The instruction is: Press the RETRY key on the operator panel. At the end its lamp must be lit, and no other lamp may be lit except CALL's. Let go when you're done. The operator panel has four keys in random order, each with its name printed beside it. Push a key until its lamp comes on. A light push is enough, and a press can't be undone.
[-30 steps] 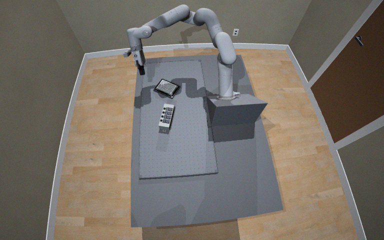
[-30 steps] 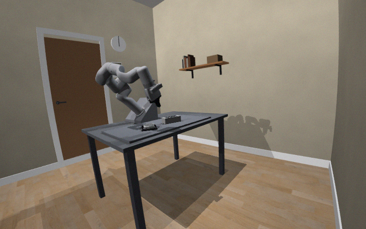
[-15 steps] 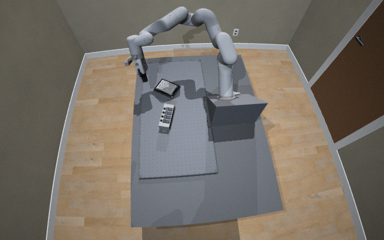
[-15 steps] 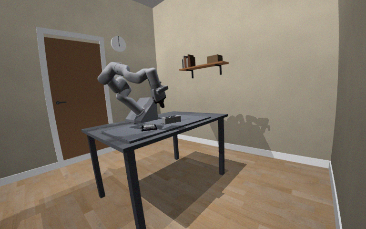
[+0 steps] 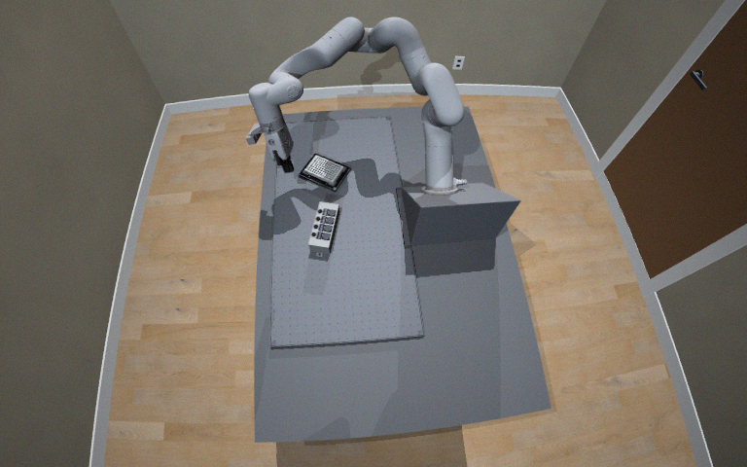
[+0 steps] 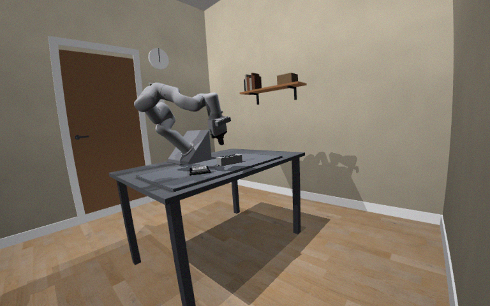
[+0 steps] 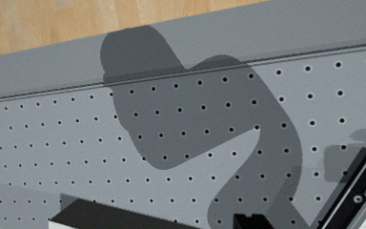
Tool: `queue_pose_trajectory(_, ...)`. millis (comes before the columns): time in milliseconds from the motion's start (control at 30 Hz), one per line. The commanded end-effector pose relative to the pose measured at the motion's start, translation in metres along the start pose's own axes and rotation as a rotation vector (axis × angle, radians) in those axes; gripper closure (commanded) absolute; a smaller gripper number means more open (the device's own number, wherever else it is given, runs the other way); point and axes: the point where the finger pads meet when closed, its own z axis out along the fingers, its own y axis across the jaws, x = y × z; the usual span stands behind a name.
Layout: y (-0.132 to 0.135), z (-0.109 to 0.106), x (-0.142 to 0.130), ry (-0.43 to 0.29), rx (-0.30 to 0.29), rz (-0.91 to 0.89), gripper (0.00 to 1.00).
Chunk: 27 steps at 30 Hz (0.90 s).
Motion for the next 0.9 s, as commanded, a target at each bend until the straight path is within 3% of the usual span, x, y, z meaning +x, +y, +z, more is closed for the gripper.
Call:
queue_pose_trajectory(0, -0.011, 0.005, -0.006, 0.007, -0.022, 0.009, 1.0)
queue_pose_trajectory(67, -0.016, 0.009, -0.01, 0.007, -0.022, 0.009, 1.0)
queue_pose_trajectory(133, -0.023, 0.014, -0.015, 0.015, -0.059, 0.024, 1.0)
queue_pose_trajectory(267, -0.031, 0.02, -0.022, 0.015, -0.059, 0.024, 1.0)
queue_pose_trajectory(333, -0.038, 0.025, -0.027, 0.027, -0.095, 0.038, 1.0)
queue_pose_trajectory(533, -0.045, 0.031, -0.034, 0.027, -0.095, 0.038, 1.0)
queue_pose_trajectory(567, -0.049, 0.033, -0.037, 0.041, -0.123, 0.049, 1.0)
queue_pose_trajectory(867, -0.072, 0.052, -0.06, 0.064, -0.159, 0.063, 1.0)
